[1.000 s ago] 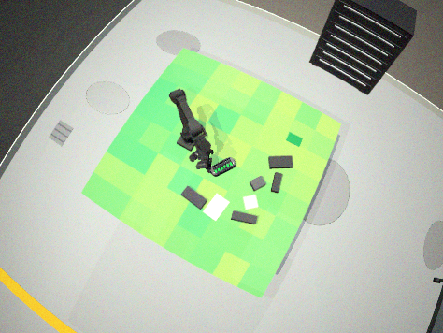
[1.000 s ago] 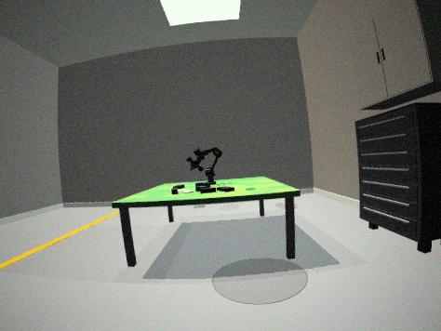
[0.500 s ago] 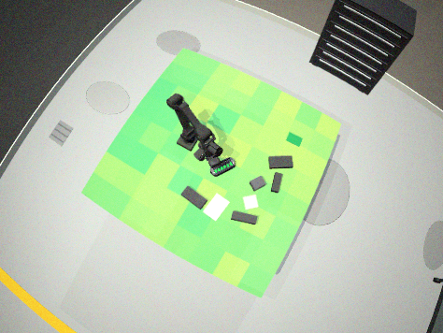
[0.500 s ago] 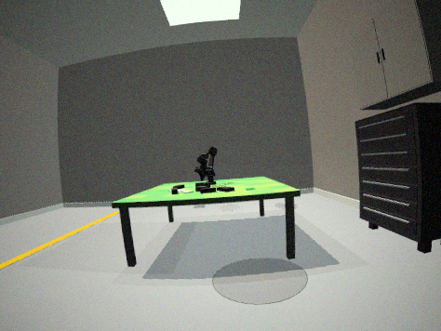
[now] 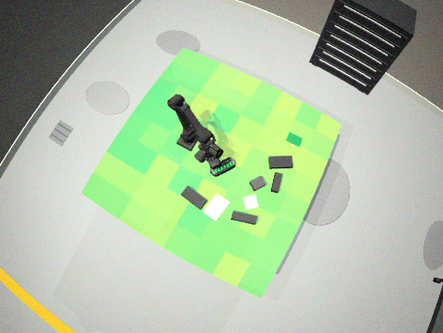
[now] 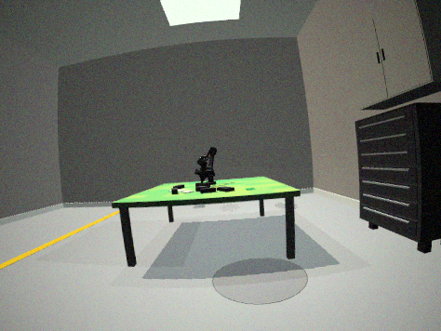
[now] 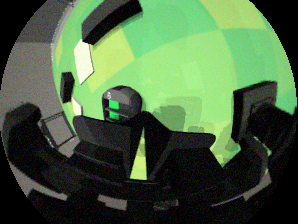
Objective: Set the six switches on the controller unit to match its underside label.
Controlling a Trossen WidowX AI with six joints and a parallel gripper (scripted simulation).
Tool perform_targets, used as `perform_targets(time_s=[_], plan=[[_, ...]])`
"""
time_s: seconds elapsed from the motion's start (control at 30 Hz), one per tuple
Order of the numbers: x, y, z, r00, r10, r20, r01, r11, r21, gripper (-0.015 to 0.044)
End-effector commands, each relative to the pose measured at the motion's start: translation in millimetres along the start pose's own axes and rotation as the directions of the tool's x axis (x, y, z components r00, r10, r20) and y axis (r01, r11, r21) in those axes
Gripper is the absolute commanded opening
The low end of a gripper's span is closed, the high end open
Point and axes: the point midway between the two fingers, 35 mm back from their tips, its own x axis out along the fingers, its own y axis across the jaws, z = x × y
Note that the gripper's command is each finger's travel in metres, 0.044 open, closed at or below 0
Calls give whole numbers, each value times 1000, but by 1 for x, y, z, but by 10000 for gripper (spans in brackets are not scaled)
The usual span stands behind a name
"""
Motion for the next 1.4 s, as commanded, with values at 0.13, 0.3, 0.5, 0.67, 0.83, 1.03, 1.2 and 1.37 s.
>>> perform_targets(time_s=[0.13,0.3,0.5,0.67,0.83,1.03,1.2,1.37], plan=[[13,-5,0,1000,-5,1,5,1000,-4,0],[20,-7,0,1000,-6,1,6,1000,-5,0],[29,-11,0,1000,-6,2,6,1000,-5,0],[33,-13,1,1000,-6,2,6,1000,-5,0],[34,-12,1,1000,-6,2,6,1000,-6,0],[34,-10,0,1000,-6,2,6,1000,-6,0],[35,-8,0,1000,-6,2,6,1000,-6,0],[35,-6,0,1000,-6,2,6,1000,-6,0]])
